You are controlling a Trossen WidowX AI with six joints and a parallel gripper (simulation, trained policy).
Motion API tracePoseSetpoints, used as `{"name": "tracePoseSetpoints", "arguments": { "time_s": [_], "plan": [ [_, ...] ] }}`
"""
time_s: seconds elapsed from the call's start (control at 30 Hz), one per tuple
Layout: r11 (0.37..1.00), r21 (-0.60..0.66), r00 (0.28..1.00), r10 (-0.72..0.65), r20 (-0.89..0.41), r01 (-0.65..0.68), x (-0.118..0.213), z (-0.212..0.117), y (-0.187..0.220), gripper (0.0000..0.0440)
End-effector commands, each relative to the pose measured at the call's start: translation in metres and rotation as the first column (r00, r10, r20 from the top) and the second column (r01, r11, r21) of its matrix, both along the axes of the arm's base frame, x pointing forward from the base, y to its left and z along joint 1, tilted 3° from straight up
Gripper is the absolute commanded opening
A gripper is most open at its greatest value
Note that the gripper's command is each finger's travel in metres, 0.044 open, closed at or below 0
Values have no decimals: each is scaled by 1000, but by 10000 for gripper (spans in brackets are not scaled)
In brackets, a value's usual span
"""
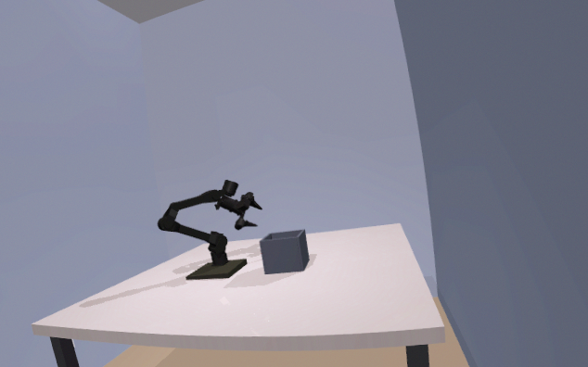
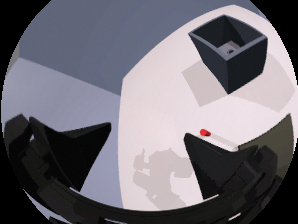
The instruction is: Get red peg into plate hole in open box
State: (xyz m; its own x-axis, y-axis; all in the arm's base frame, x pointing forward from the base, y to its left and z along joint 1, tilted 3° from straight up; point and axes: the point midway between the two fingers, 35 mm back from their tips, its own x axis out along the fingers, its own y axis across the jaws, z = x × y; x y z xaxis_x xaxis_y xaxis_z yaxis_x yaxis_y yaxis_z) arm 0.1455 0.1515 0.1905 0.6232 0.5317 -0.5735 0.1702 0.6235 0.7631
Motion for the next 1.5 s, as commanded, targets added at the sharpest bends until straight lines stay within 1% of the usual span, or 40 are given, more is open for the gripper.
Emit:
{"name": "tracePoseSetpoints", "arguments": {
  "time_s": [0.0,0.13,0.3,0.6,1.0,1.47],
  "plan": [
    [997,10,988,-71,-138,73,3,3,-3,440],
    [988,0,955,-147,-258,152,6,4,-6,440],
    [968,-29,888,-239,-392,247,12,6,-10,440],
    [928,-112,752,-356,-555,356,20,3,-13,440],
    [883,-253,588,-454,-670,395,21,-21,-17,440],
    [844,-395,432,-528,-731,362,12,-61,-20,440]
  ]
}}
